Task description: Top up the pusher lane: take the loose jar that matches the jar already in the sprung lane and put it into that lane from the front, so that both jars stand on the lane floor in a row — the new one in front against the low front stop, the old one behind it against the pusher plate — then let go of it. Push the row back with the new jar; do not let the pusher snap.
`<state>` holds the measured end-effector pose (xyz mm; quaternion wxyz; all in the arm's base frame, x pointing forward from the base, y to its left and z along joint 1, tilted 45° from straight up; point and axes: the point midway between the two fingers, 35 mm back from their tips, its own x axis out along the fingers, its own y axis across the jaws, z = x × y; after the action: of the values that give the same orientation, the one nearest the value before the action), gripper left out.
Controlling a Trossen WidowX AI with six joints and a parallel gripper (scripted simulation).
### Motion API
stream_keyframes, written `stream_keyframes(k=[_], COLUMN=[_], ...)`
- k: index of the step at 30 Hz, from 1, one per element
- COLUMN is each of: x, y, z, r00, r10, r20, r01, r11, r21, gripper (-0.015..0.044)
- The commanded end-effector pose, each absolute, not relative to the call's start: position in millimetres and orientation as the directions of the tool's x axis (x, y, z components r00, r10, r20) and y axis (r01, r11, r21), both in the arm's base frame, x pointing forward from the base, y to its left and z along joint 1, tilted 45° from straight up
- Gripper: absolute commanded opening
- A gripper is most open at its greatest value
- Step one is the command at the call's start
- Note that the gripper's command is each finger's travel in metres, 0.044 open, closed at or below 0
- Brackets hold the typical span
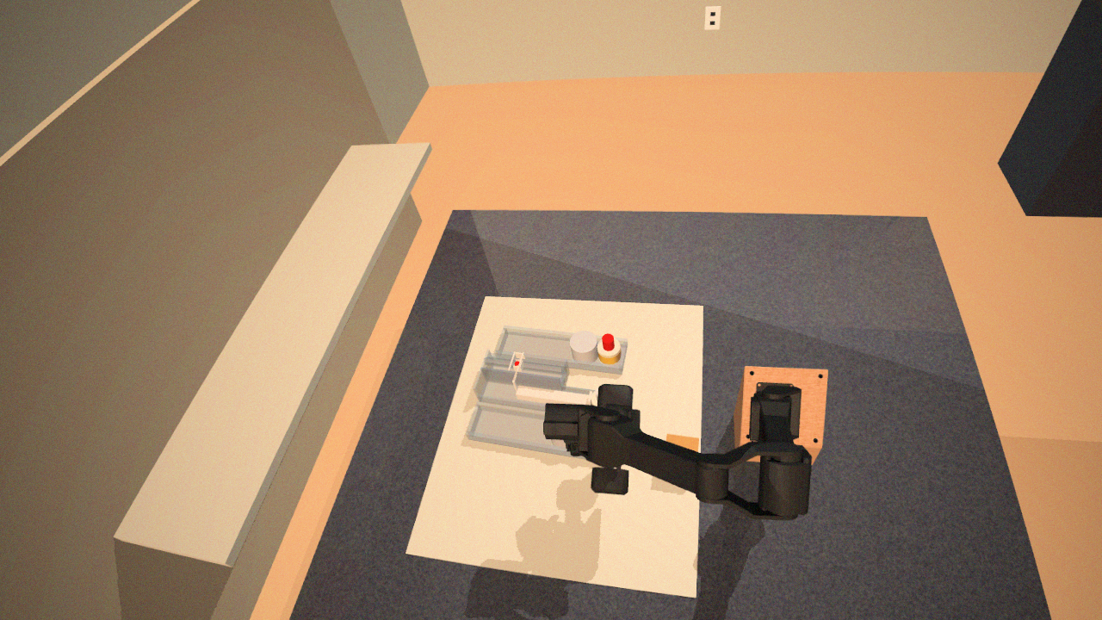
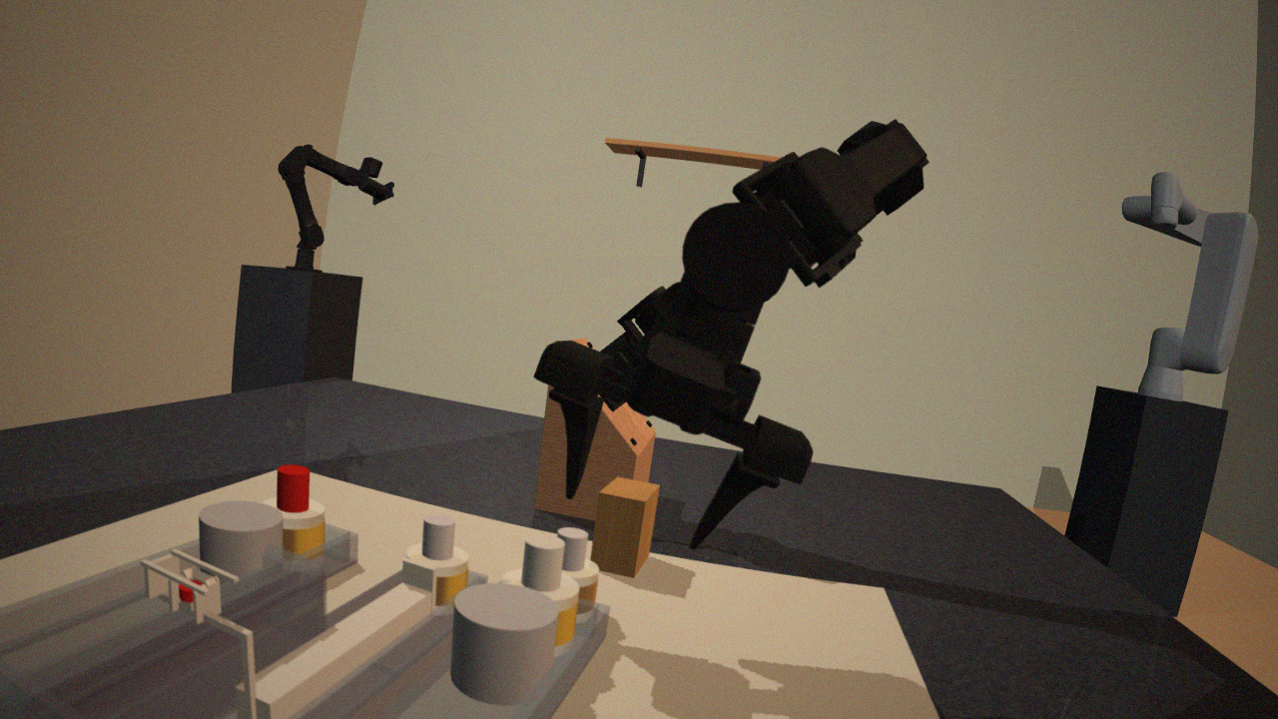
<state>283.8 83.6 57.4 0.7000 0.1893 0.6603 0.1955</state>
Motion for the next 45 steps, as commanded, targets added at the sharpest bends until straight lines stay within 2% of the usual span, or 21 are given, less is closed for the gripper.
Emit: stream_keyframes(k=[1,5,45], x=[281.8,280.6,281.4], y=[52.7,29.6,88.2], z=[46.0,41.5,-16.7], r00=[0.007,0.015,0.015], r10=[0.618,0.697,0.701], r20=[-0.786,-0.717,-0.713], r01=[-0.005,0.004,0.004], r11=[0.786,0.717,0.714], r21=[0.618,0.697,0.701], gripper=[0.044,0.044,0.044])
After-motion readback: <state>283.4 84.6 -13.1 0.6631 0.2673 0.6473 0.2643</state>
